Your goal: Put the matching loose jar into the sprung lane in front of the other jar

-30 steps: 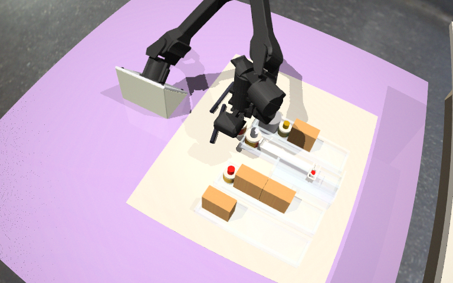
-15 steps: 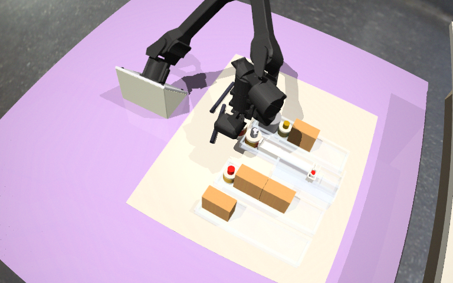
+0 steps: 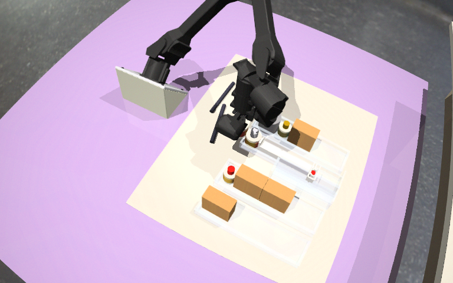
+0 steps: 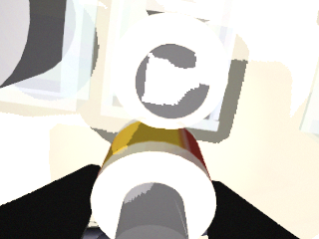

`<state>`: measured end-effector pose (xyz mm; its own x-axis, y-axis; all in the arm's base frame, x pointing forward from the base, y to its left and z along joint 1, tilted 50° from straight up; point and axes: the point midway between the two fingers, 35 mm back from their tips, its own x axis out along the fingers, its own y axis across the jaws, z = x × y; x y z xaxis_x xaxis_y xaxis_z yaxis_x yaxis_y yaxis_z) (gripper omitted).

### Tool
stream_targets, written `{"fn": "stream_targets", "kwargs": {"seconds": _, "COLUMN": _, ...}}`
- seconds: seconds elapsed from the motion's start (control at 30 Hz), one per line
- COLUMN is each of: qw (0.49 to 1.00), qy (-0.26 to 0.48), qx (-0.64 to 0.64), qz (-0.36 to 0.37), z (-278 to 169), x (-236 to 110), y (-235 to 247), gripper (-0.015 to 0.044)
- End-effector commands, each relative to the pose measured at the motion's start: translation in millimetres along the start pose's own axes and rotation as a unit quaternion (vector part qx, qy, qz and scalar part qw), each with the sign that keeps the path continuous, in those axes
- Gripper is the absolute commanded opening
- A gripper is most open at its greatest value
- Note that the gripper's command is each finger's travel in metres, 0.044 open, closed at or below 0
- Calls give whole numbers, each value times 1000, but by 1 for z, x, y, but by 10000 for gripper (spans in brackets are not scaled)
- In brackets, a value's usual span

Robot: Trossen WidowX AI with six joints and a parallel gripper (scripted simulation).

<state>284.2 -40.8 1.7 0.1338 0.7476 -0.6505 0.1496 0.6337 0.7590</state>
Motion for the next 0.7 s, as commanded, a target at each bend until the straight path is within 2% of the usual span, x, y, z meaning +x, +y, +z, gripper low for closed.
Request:
{"fn": "stream_targets", "kwargs": {"seconds": 0.0, "qw": 1000, "qy": -4, "qx": -1, "qz": 1, "z": 6, "x": -1, "y": 0, "gripper": 0}}
{"fn": "stream_targets", "kwargs": {"seconds": 0.67, "qw": 1000, "qy": -5, "qx": -1, "qz": 1, "z": 15, "x": 0, "y": 0, "gripper": 0}}
